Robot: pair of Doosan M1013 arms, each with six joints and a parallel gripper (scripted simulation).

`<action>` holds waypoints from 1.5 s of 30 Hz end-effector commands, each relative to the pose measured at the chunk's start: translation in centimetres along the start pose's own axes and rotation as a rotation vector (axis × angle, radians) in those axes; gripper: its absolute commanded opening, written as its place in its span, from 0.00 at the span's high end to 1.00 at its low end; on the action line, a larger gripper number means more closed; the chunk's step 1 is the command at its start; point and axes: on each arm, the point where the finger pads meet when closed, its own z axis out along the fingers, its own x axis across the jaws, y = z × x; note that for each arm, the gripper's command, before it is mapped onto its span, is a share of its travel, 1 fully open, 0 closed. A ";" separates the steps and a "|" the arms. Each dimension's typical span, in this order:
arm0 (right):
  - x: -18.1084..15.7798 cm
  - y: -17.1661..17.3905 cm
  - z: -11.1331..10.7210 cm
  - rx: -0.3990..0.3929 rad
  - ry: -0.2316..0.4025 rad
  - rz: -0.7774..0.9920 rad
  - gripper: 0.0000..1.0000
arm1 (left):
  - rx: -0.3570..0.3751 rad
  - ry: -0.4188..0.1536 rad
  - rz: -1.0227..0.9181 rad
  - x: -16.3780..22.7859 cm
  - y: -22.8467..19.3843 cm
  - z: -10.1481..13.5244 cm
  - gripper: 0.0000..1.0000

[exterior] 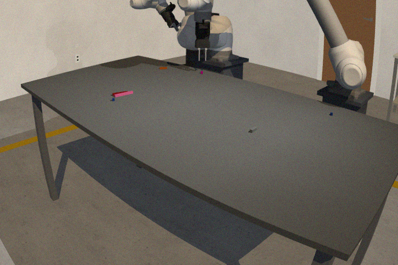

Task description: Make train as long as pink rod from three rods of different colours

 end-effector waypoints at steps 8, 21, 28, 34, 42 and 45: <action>0.0 0.0 0.0 -0.001 0.000 0.000 0.00 | 0.000 0.001 0.000 0.0 0.0 0.6 0.46; 0.0 0.0 0.0 -0.001 0.000 0.000 0.00 | 0.000 0.001 0.000 0.1 0.0 2.1 0.46; 0.0 0.0 0.0 -0.001 0.000 0.000 0.00 | 0.000 0.001 0.000 0.1 0.0 3.2 0.46; 0.0 0.0 0.0 -0.001 0.000 0.000 0.00 | 0.000 0.001 0.000 0.2 0.0 3.8 0.46; 0.0 0.0 0.0 -0.001 0.000 0.000 0.00 | 0.000 0.001 0.000 0.2 0.0 4.6 0.46; 0.0 0.0 0.0 -0.001 0.000 0.000 0.00 | 0.000 0.001 0.000 0.2 0.0 4.8 0.46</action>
